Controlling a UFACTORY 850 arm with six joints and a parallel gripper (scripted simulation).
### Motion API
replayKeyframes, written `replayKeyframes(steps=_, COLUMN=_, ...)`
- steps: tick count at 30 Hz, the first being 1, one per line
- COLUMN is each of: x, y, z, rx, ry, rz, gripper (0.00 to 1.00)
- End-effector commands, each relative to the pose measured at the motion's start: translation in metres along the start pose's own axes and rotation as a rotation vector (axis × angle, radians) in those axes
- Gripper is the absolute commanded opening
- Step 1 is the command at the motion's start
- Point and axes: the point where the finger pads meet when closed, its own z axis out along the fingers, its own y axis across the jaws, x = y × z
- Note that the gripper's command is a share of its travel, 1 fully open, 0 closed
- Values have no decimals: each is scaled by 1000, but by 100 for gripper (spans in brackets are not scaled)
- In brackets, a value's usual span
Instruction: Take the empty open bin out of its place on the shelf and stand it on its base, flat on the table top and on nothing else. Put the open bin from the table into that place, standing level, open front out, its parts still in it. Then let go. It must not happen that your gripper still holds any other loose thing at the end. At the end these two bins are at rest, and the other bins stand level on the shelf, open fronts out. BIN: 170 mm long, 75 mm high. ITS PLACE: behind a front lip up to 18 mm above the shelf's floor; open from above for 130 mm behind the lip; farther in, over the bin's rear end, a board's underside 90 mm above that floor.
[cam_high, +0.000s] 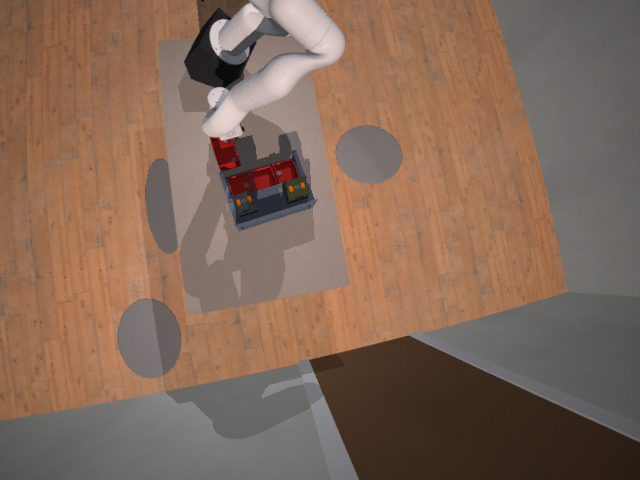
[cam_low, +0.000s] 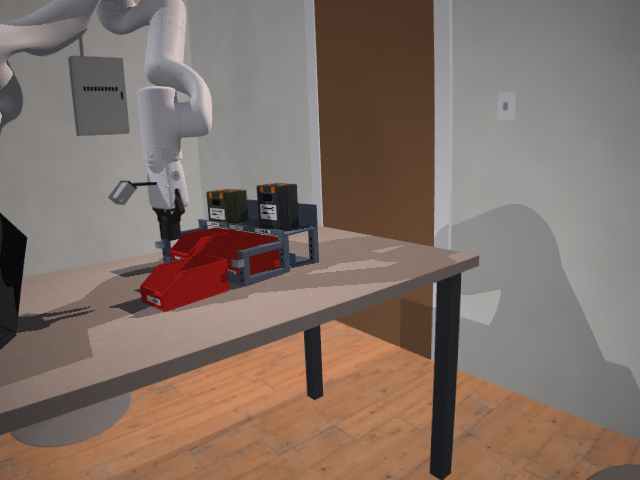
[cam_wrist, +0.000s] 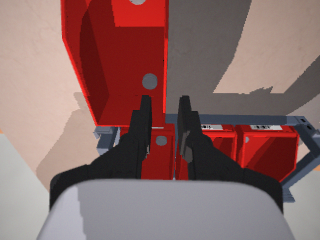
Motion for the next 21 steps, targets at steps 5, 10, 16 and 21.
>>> replayKeyframes(steps=5, x=-1, y=0, z=-9, rx=0, ry=-1, rz=0, gripper=26)
replayKeyframes(steps=10, x=0, y=0, z=-11, rx=0, ry=-1, rz=0, gripper=26)
replayKeyframes(steps=16, x=0, y=0, z=-14, rx=0, ry=-1, rz=0, gripper=26)
replayKeyframes(steps=21, x=0, y=0, z=-15, rx=0, ry=-1, rz=0, gripper=26)
